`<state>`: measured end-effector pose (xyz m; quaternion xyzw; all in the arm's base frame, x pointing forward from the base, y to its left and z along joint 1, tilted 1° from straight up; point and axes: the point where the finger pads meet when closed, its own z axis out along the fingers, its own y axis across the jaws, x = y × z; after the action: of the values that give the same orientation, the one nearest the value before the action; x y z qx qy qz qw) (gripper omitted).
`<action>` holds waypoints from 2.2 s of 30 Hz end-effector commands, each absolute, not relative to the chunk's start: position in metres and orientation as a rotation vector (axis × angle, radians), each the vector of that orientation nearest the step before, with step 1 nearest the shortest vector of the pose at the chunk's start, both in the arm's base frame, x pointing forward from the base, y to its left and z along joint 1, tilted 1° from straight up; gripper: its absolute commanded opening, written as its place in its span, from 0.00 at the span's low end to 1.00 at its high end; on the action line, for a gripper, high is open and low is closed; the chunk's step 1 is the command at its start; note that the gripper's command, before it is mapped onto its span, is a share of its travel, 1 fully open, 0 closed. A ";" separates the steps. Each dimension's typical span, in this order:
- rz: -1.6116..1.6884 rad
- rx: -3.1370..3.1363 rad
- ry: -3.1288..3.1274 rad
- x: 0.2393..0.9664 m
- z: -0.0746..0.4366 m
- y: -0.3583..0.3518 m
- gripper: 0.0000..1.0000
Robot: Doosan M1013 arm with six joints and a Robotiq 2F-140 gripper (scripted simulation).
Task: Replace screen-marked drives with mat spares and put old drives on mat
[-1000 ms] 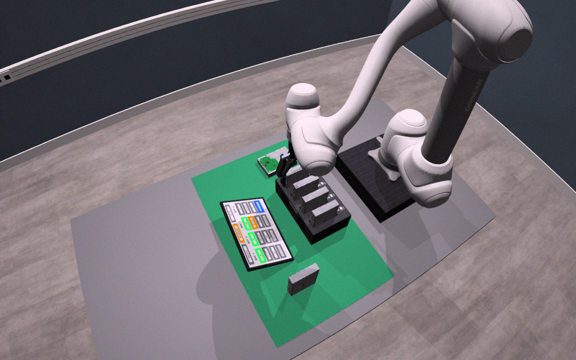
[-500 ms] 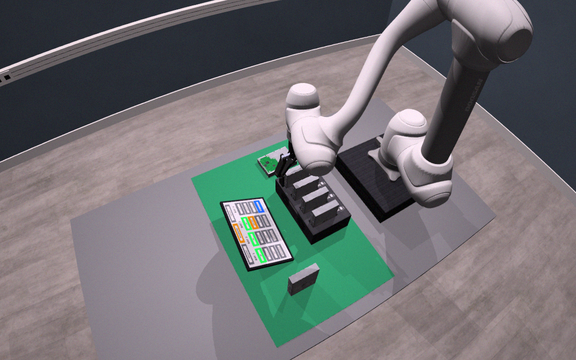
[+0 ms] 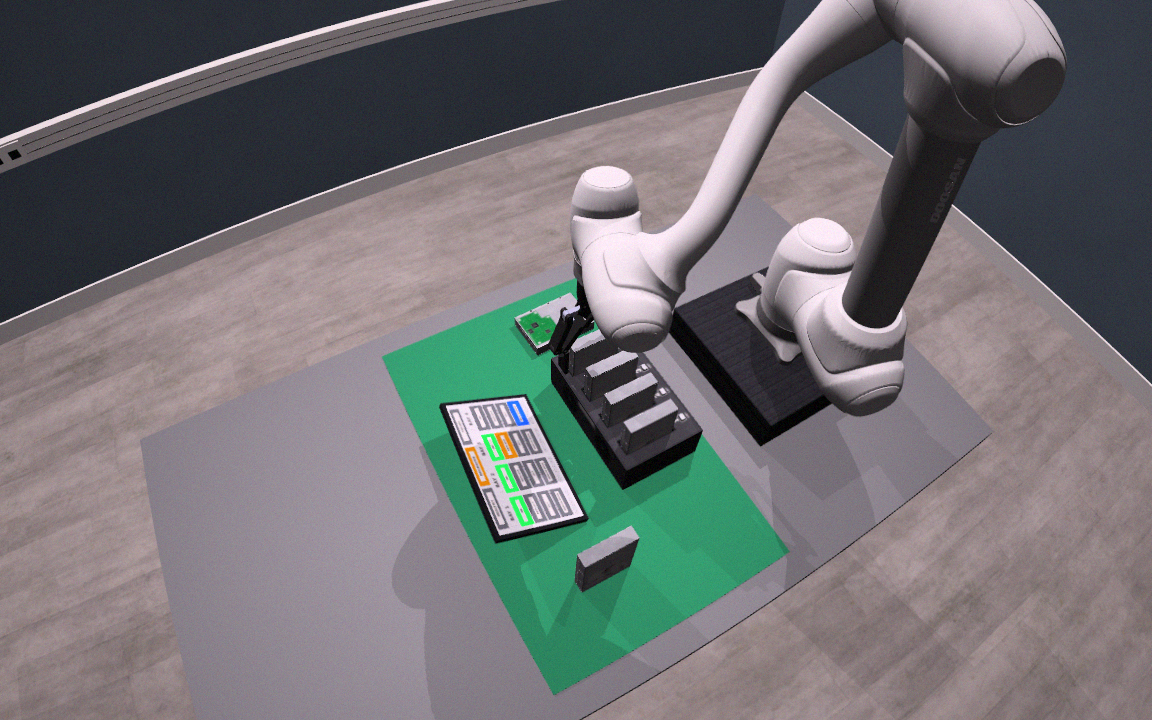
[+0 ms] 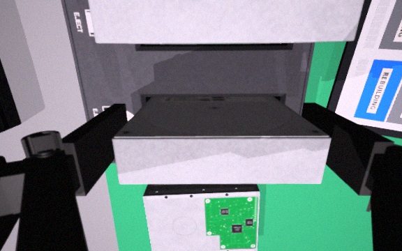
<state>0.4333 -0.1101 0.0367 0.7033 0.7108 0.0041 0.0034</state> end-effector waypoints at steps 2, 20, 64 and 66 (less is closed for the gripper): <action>0.014 2.204 2.228 0.434 0.037 -0.110 0.89; 0.014 2.204 2.228 0.434 0.041 -0.110 0.89; 0.014 2.204 2.228 0.432 0.152 -0.110 0.10; 0.014 2.204 2.228 0.432 0.152 -0.110 0.10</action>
<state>0.4320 -0.1102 0.1510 0.7033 0.7108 0.0041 0.0034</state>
